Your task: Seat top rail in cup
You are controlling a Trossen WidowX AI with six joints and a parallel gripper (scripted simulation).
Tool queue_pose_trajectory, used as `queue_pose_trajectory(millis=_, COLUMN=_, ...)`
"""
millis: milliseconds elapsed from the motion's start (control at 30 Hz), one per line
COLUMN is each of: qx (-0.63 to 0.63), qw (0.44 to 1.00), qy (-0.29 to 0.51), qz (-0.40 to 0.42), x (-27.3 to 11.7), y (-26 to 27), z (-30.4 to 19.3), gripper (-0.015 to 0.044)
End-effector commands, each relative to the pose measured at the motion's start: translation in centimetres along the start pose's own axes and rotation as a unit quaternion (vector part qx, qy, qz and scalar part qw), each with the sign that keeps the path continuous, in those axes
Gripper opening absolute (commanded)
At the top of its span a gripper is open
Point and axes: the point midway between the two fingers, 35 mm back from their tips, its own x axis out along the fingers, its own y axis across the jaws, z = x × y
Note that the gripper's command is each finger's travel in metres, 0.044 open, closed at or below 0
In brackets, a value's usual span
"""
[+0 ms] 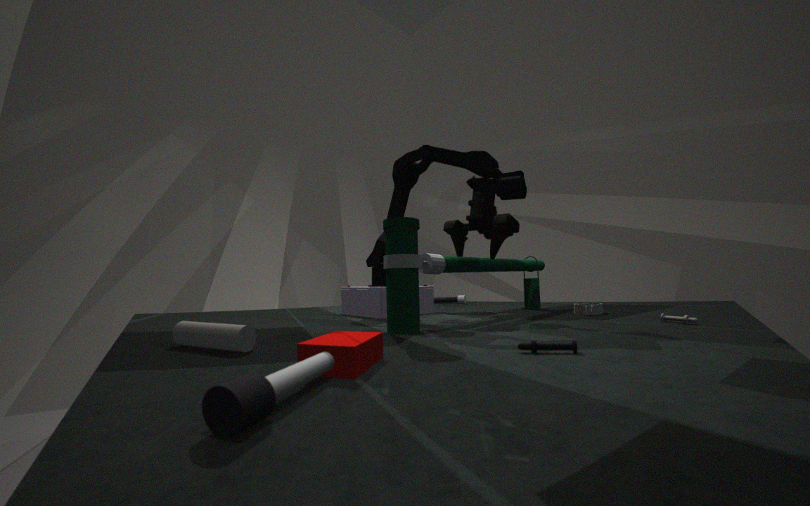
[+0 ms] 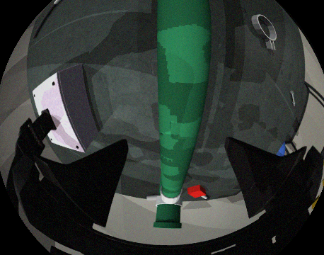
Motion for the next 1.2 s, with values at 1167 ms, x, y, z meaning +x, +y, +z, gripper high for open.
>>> queue_pose_trajectory(millis=1167, qx=0.0, qw=1.0, qy=0.0, qz=0.0, x=-5.2, y=0.5, z=0.0, gripper=0.044)
